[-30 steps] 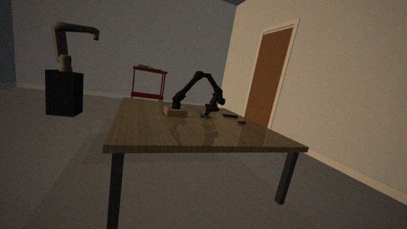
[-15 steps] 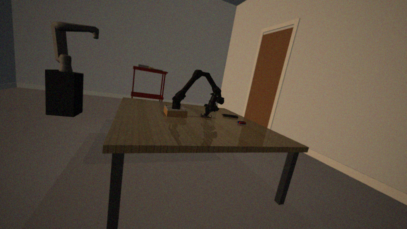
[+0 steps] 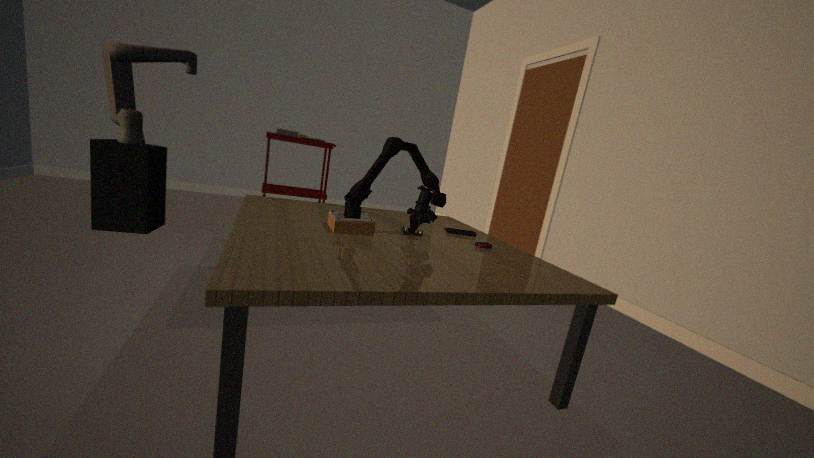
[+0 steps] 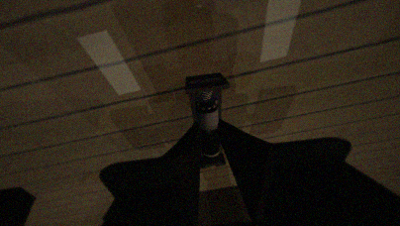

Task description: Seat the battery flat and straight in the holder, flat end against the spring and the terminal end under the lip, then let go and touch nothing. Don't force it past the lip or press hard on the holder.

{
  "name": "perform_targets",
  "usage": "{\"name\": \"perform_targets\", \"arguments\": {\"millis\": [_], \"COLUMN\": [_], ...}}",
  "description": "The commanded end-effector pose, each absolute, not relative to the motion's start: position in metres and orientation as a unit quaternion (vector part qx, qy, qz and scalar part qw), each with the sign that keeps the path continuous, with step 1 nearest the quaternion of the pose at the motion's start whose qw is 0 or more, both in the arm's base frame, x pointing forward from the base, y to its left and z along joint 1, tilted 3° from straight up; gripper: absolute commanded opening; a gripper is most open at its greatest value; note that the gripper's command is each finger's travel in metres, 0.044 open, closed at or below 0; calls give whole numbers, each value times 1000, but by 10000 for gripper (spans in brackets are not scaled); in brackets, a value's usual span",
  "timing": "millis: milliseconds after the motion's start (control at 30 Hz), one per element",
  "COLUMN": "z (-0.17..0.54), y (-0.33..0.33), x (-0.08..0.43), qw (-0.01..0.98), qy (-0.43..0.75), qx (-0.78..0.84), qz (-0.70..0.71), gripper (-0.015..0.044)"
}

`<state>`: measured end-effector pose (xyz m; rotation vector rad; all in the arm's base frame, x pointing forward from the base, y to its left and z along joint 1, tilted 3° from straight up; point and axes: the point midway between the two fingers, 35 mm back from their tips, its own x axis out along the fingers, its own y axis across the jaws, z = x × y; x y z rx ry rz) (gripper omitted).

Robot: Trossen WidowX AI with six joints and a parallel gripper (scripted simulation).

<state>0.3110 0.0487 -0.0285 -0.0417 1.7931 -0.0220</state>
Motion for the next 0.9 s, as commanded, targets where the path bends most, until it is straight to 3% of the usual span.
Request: {"name": "perform_targets", "arguments": {"millis": [0,867], "z": [-29,-31], "y": [49,48], "x": [316,310], "qw": [639,672], "qy": [769,741], "qx": [-18,-15], "qz": [-11,-10], "gripper": [59,59]}}
